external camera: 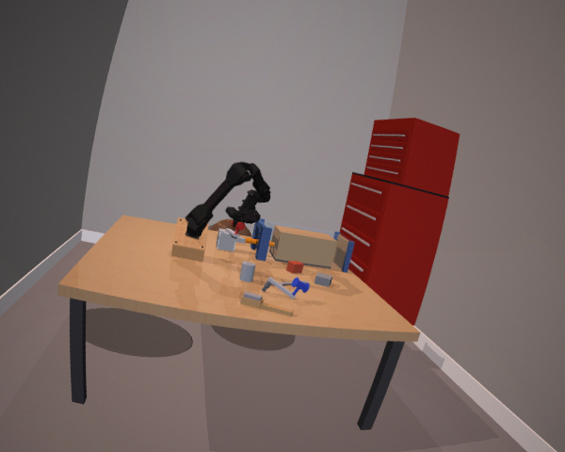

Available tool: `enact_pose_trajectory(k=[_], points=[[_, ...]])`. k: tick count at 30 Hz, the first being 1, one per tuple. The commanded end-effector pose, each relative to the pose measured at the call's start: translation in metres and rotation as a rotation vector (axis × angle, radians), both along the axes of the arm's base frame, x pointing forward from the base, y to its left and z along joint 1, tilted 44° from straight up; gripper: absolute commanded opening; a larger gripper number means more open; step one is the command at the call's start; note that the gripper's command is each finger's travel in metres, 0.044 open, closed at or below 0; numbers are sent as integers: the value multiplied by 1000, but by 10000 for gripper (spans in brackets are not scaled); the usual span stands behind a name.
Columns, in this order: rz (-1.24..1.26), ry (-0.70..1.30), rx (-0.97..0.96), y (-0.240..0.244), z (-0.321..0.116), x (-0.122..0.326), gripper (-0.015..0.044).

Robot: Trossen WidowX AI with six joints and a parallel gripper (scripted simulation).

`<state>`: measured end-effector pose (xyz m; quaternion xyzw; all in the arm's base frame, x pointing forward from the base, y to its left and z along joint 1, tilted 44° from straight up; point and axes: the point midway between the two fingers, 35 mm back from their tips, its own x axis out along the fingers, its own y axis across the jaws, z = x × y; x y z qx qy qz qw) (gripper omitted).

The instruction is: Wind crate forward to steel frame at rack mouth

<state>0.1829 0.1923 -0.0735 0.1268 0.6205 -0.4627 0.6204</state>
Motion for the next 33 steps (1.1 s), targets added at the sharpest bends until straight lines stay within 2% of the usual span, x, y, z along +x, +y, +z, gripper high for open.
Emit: enact_pose_trajectory(k=[1,33], points=[[4,-41,19,7,-6,17,0],[4,-43,21,30,-22,41,0]])
